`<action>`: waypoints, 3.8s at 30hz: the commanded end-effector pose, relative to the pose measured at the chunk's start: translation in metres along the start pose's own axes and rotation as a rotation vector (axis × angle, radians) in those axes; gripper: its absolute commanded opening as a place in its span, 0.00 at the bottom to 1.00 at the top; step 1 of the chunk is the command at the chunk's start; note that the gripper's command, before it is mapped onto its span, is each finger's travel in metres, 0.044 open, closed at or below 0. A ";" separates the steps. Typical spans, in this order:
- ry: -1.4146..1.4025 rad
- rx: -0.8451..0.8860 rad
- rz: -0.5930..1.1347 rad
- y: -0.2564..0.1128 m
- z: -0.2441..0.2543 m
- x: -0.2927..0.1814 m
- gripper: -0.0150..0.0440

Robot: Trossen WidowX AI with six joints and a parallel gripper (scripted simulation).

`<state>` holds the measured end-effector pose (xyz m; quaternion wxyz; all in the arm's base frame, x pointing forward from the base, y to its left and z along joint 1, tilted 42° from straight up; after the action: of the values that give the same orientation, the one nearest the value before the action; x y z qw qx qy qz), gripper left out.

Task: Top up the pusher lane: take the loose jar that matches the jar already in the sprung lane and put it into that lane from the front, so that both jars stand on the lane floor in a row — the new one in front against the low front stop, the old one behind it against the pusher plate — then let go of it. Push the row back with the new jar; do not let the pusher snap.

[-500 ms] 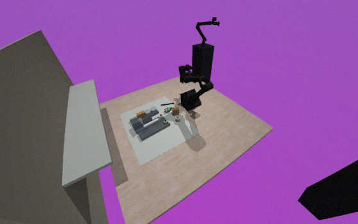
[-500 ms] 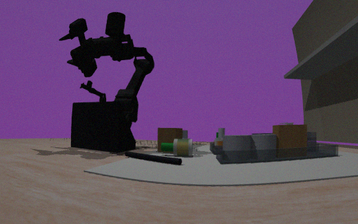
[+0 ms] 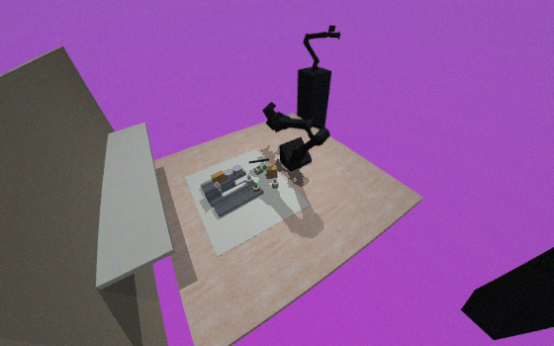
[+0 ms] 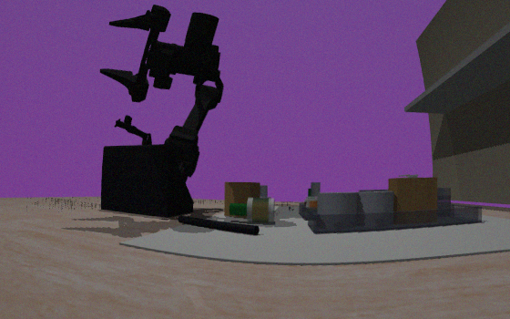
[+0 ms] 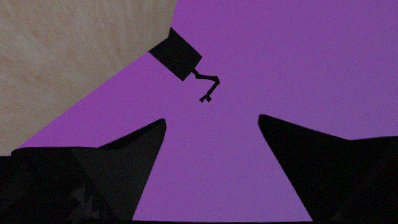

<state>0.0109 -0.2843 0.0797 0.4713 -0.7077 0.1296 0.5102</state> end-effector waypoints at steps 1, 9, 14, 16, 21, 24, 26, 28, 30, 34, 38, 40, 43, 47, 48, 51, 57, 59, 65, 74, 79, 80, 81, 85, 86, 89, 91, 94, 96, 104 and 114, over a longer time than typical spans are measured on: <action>0.060 -0.139 -0.334 -0.047 -0.025 0.042 1.00; 0.080 -0.091 -0.756 -0.120 -0.020 0.091 1.00; 0.073 0.055 -0.979 -0.169 0.000 0.110 1.00; 0.067 0.135 -1.054 -0.188 0.011 0.115 1.00; 0.050 0.381 -1.193 -0.236 0.044 0.120 1.00; 0.038 0.555 -1.239 -0.264 0.065 0.118 1.00; 0.032 0.677 -1.253 -0.283 0.080 0.114 1.00; 0.026 0.799 -1.252 -0.302 0.094 0.109 1.00; 0.023 0.858 -1.246 -0.310 0.101 0.107 1.00; 0.023 0.861 -1.246 -0.311 0.101 0.106 1.00; 0.023 0.861 -1.246 -0.313 0.101 0.107 1.00; 0.023 0.861 -1.246 -0.313 0.102 0.109 1.00; 0.023 0.861 -1.247 -0.312 0.111 0.122 1.00; 0.023 0.861 -1.247 -0.312 0.115 0.129 1.00; 0.023 0.861 -1.247 -0.312 0.119 0.134 1.00; 0.023 0.861 -1.247 -0.312 0.120 0.135 1.00; 0.022 0.862 -1.248 -0.312 0.128 0.148 1.00; 0.022 0.862 -1.248 -0.312 0.129 0.149 1.00; 0.022 0.861 -1.248 -0.311 0.134 0.157 1.00; 0.022 0.862 -1.249 -0.311 0.142 0.168 1.00; 0.021 0.863 -1.249 -0.310 0.145 0.173 1.00; 0.021 0.863 -1.249 -0.310 0.145 0.173 0.96; 0.021 0.863 -1.249 -0.310 0.145 0.173 0.91; 0.021 0.863 -1.249 -0.310 0.145 0.173 0.73; 0.021 0.863 -1.249 -0.310 0.145 0.173 0.69; 0.021 0.863 -1.249 -0.310 0.145 0.173 0.56; 0.021 0.863 -1.249 -0.310 0.145 0.173 0.50; 0.021 0.863 -1.249 -0.310 0.145 0.173 0.47; 0.021 0.863 -1.249 -0.310 0.145 0.173 0.44; 0.028 0.856 -1.247 -0.314 0.127 0.152 0.25; 0.028 0.856 -1.244 -0.317 0.100 0.107 0.25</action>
<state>0.2105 0.0059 0.1400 0.9057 -0.4099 -0.0984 0.0448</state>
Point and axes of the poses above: the point midway between the two fingers, 35 mm back from their tips, its own y axis out along the fingers, its own z axis across the jaws, x = y × z, the point moved 4 cm from there along -y, back along the fingers, and after that the axes turned 12 degrees about -y, right-handed, at the moved point
